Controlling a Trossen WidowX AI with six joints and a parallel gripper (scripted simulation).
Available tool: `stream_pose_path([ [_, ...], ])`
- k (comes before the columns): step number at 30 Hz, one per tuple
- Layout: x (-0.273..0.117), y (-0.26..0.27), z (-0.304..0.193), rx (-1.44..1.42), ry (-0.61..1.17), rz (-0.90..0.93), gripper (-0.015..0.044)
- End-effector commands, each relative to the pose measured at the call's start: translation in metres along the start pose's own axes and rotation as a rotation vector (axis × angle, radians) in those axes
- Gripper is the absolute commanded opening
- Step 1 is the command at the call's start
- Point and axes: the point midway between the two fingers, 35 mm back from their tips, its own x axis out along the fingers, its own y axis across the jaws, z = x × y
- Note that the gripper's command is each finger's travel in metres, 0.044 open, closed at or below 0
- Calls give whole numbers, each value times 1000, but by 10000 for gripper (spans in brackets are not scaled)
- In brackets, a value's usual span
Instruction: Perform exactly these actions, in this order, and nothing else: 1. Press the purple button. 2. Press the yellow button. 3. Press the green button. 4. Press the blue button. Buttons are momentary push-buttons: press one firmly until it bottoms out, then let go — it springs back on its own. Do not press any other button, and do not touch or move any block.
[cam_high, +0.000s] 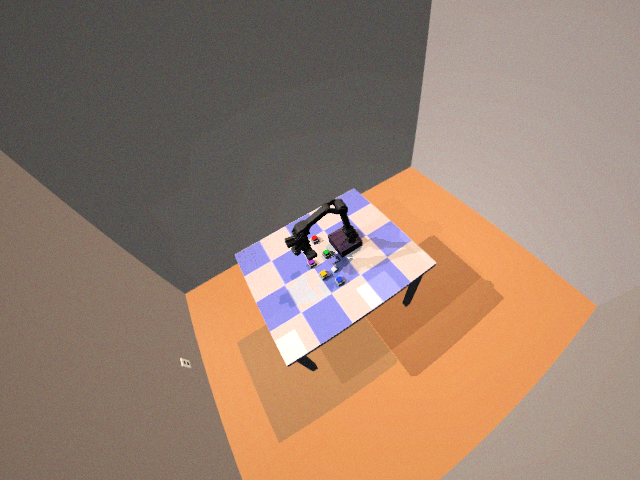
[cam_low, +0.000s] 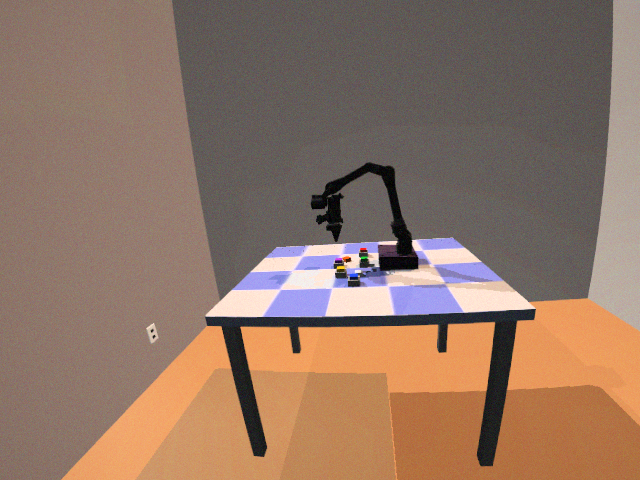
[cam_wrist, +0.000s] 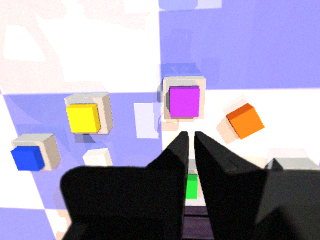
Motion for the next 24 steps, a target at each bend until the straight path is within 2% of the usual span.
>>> stream_pose_path([
  [1,0,22,-3,-3,16,3,20],
  [8,-1,120,-22,-3,18,11,20],
  [14,1,122,-23,-3,18,11,20],
  [19,58,123,-24,-3,18,12,20],
  [24,62,123,-24,-3,18,12,20],
])
